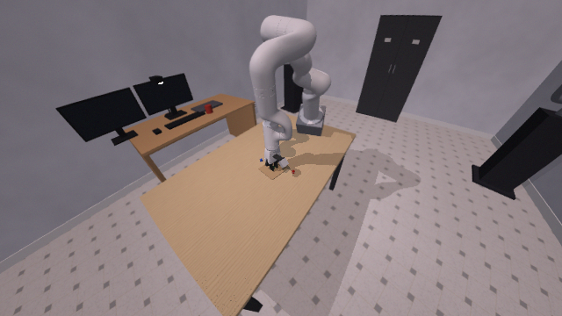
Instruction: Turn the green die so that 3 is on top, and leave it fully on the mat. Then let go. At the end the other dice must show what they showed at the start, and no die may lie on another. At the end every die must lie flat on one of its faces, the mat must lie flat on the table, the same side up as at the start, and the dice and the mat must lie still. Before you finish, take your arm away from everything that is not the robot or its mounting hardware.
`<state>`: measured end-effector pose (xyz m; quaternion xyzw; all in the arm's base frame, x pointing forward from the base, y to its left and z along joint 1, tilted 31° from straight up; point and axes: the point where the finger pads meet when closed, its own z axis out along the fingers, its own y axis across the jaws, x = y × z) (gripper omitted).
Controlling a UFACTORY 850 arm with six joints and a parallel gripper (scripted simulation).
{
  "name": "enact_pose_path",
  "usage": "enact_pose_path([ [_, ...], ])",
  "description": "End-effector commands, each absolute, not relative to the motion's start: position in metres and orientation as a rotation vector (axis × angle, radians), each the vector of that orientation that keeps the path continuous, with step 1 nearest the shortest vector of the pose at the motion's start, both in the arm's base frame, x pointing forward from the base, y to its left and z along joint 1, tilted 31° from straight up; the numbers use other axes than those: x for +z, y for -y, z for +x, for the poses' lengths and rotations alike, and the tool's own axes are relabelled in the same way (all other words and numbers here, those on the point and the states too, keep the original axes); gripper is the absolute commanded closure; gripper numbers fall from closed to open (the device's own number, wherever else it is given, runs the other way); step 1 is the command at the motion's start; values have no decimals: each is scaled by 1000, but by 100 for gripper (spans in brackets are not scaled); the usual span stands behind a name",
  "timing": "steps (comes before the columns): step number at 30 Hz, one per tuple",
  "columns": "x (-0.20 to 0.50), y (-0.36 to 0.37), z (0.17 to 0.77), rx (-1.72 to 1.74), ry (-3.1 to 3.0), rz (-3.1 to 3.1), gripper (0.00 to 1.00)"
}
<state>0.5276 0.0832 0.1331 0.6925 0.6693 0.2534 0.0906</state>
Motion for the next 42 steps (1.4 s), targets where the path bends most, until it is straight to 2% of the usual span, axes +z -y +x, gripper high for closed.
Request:
enact_pose_path([
  [1, 133, -83, 528, 754, -1989, 2058, 69],
  [25, 133, -83, 528, 754, -1989, 2058, 69],
  [26, 133, -83, 528, 754, -1989, 2058, 89],
  [42, 133, -83, 528, 754, -1989, 2058, 89],
])
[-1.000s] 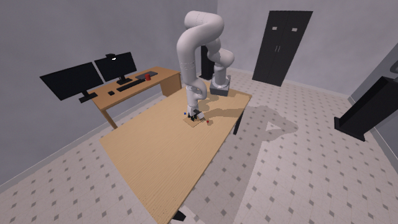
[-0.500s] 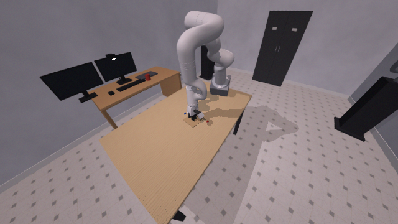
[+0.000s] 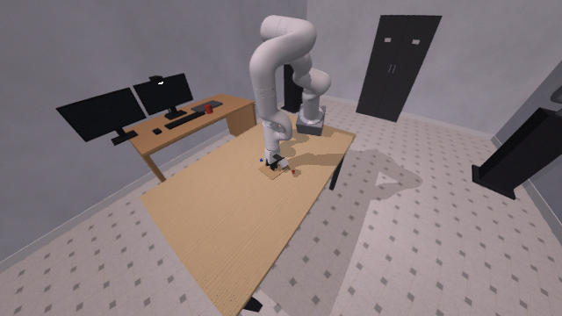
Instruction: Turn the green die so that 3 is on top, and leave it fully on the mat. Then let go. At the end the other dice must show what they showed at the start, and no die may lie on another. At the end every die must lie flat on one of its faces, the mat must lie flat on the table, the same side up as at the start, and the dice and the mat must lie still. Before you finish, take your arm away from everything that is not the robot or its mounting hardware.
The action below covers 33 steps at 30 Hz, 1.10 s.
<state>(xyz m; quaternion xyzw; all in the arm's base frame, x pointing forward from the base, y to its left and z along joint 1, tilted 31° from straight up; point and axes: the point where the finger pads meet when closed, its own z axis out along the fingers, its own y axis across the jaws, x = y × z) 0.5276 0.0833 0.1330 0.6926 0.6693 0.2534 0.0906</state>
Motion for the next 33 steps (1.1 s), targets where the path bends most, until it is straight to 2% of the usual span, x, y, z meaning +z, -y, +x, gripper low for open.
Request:
enact_pose_path([
  [1, 133, -83, 528, 754, -1989, 2058, 89],
  [20, 135, -83, 527, 754, -1989, 2058, 89],
  [33, 188, -70, 498, 754, -1989, 2058, 89],
])
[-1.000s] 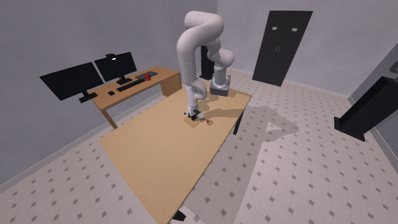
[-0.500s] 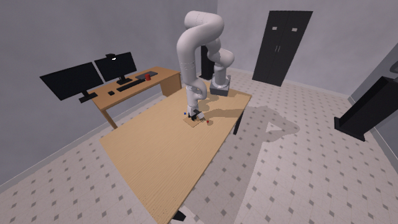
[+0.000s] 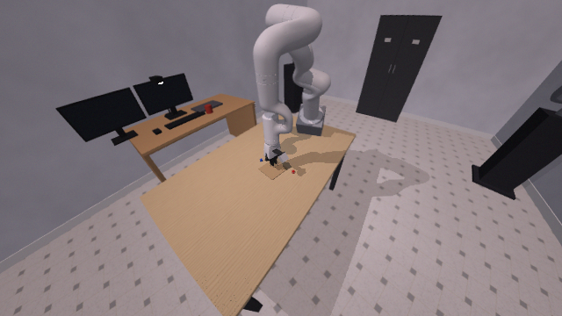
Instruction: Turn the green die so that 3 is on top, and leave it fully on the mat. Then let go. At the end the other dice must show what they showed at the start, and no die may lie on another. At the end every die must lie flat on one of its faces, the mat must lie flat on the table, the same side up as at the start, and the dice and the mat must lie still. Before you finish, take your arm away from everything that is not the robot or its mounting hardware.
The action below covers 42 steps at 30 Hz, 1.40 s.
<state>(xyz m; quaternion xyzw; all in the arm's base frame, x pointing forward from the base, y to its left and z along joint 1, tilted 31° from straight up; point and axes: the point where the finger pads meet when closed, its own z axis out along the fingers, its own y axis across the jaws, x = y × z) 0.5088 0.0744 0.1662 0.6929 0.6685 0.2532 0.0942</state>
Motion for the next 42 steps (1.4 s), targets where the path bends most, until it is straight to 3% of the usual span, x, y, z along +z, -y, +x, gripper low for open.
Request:
enact_pose_path([
  [1, 193, -68, 495, 754, -1989, 2058, 89],
  [25, 219, -62, 481, 759, -1968, 2084, 89],
  [42, 218, -65, 491, 837, -1396, 2648, 89],
])
